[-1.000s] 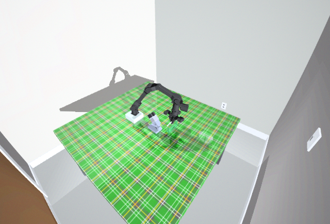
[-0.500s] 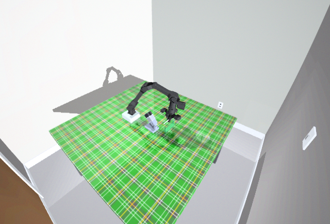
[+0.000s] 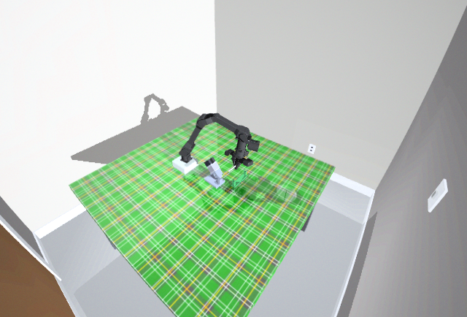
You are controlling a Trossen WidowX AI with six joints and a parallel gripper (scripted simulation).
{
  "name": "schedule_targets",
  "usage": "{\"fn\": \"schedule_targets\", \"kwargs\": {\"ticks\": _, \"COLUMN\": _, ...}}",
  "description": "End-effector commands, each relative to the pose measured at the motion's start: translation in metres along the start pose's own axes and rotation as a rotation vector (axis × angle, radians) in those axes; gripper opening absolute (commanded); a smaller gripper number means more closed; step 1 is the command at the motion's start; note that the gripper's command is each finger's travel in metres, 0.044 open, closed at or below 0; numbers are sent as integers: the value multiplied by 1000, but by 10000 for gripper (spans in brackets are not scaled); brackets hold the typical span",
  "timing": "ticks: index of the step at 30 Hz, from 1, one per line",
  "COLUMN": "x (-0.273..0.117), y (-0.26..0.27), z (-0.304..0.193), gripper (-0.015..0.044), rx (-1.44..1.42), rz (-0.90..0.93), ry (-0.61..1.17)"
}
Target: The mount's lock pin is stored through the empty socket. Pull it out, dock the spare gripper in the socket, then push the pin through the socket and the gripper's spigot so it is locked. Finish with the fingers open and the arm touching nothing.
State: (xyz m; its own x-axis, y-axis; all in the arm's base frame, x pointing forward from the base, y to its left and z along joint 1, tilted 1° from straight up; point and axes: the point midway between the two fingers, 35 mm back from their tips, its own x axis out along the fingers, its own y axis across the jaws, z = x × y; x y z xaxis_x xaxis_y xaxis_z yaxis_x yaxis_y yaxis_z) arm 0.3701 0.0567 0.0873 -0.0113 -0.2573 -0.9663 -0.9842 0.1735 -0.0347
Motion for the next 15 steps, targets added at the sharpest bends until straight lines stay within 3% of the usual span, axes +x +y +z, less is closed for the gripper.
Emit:
{"fn": "schedule_targets", "kwargs": {"ticks": 1, "x": -4, "y": 11, "z": 1, "gripper": 0, "rx": 6, "rz": 4, "ry": -4}}
{"fn": "schedule_targets", "kwargs": {"ticks": 15, "x": -16, "y": 55, "z": 2, "gripper": 0, "rx": 23, "rz": 13, "ry": -8}}
